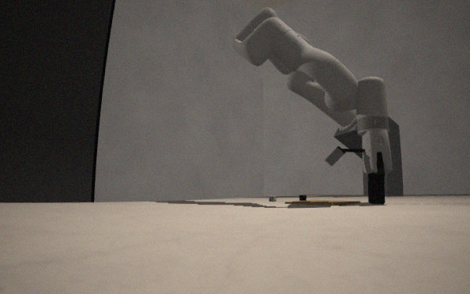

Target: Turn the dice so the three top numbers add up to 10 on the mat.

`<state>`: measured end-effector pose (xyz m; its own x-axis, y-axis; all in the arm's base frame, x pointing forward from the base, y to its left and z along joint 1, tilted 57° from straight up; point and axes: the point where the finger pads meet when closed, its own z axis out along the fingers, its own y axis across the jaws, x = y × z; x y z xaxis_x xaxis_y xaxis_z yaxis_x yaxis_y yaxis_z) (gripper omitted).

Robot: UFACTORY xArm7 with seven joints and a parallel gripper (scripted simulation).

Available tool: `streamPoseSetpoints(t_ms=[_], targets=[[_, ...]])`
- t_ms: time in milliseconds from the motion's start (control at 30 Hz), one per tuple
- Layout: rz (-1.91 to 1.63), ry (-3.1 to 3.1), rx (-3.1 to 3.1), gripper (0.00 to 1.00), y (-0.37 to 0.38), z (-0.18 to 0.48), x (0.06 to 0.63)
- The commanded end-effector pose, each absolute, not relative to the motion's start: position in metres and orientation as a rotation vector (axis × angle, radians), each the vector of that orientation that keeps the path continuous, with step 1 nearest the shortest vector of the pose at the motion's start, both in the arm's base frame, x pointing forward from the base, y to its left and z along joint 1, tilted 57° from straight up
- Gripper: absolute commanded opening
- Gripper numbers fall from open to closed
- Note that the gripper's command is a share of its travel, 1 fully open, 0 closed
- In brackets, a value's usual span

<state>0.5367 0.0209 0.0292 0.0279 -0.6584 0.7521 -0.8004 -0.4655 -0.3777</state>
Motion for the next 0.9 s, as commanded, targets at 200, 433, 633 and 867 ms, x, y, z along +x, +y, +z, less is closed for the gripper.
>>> streamPoseSetpoints(t_ms=[200, 433, 633, 867], targets=[[1.422, -1.534, 2.143, 0.11, 0.023, 0.029, 0.537], [1.422, -1.534, 2.143, 0.11, 0.023, 0.029, 0.537], [1.422, -1.534, 2.143, 0.11, 0.025, 0.031, 0.535], [1.422, -1.534, 2.143, 0.11, 0.047, 0.051, 0.512]])
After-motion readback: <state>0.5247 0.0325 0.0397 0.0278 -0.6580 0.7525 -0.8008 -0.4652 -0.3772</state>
